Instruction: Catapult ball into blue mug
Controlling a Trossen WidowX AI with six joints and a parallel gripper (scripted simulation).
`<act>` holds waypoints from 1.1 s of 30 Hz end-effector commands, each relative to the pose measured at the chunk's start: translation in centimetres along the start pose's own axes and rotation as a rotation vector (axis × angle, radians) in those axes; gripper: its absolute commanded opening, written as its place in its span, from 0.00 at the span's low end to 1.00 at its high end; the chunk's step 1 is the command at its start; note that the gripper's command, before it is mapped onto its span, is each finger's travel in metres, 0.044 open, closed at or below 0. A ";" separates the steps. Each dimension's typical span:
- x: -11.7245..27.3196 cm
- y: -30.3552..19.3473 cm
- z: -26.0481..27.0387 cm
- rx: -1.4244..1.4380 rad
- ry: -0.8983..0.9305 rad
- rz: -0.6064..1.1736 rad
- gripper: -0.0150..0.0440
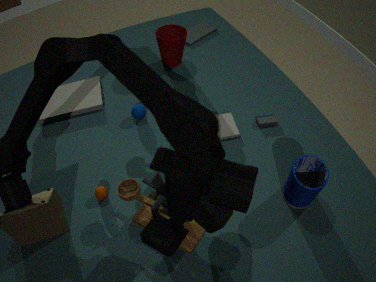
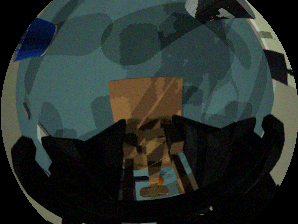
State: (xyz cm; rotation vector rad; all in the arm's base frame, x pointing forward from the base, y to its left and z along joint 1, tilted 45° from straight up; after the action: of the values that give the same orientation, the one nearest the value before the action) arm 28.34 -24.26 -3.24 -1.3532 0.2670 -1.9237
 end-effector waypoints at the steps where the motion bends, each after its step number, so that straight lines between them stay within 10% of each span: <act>1: -0.5 0.0 -0.1 -0.007 0.008 -0.002 0.25; 25: -3.1 0.0 0.1 0.002 0.002 -0.001 0.25; 33: -3.1 0.0 0.1 0.002 0.002 -0.001 0.61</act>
State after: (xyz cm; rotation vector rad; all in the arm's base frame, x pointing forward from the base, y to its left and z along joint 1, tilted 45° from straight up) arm 28.90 -22.10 -5.44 -1.3498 0.2676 -1.9252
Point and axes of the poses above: the point midway between the two fingers, 35 mm back from their tips, its own x axis back along the fingers, its own z axis across the jaws, y = z × x, the point moved 9 cm from there along x, back along the fingers, and after that the axes turned 1 degree about x, right-handed, at the moved point
